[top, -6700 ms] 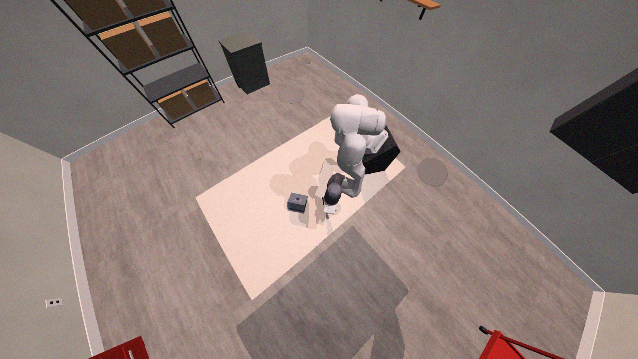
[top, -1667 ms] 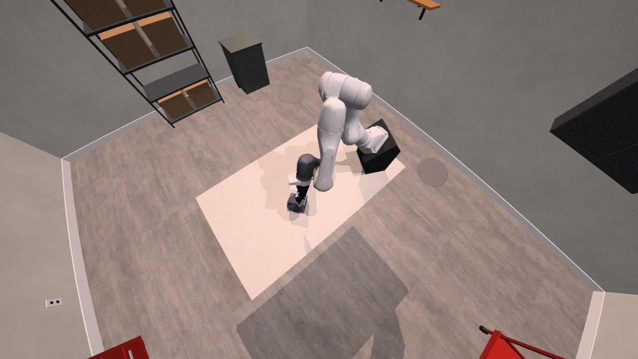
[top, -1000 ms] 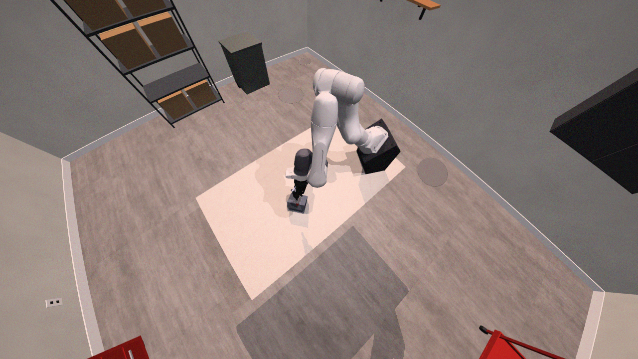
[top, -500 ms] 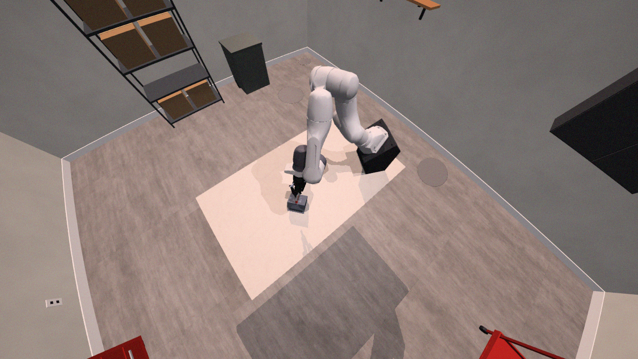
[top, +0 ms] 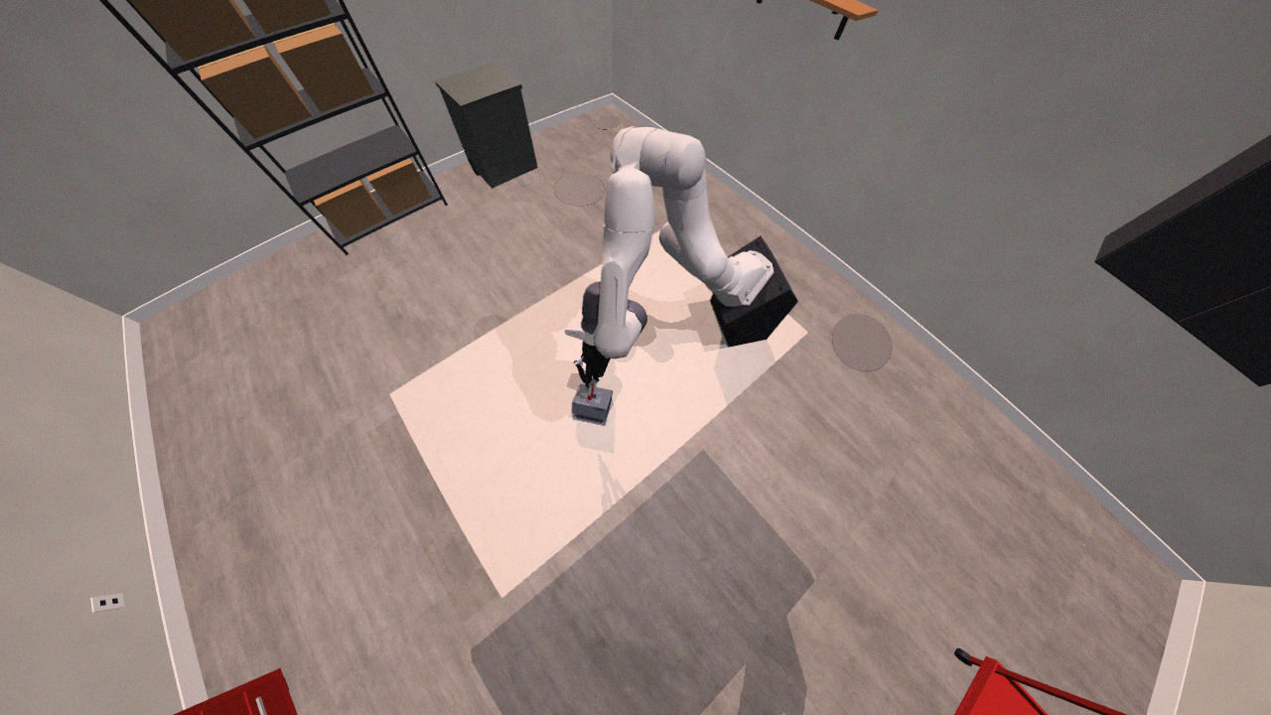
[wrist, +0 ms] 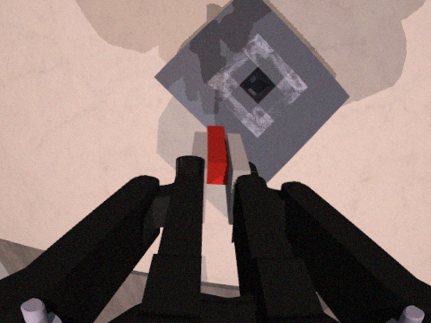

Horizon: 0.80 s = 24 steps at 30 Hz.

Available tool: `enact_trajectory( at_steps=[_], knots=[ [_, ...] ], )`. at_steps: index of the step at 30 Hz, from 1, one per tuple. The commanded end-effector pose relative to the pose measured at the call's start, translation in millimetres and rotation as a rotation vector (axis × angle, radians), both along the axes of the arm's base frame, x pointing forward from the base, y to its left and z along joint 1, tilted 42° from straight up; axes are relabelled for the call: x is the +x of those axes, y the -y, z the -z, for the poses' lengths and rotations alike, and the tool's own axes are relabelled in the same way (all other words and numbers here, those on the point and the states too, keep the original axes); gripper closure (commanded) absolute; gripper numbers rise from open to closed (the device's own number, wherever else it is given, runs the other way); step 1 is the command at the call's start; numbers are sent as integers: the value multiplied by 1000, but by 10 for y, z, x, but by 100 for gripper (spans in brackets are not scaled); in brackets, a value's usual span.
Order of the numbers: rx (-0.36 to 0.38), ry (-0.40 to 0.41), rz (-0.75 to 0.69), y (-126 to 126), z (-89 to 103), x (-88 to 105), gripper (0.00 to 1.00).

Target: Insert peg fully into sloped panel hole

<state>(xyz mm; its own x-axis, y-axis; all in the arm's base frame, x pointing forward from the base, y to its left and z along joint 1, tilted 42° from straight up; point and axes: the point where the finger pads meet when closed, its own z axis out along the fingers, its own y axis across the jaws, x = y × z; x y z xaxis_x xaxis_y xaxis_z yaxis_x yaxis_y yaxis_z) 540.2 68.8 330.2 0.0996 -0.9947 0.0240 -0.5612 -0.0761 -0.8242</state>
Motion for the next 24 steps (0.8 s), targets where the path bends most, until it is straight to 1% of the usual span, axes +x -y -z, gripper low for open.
enact_trajectory(
  at_steps=[1, 9, 11, 24],
  knots=[
    [26, 13, 14, 69, -11, -19, 100],
    [98, 12, 44, 165, -2, -67, 100],
    [98, 12, 44, 165, -2, -67, 100],
    [224, 7, 96, 306, 10, -156, 100]
  ],
)
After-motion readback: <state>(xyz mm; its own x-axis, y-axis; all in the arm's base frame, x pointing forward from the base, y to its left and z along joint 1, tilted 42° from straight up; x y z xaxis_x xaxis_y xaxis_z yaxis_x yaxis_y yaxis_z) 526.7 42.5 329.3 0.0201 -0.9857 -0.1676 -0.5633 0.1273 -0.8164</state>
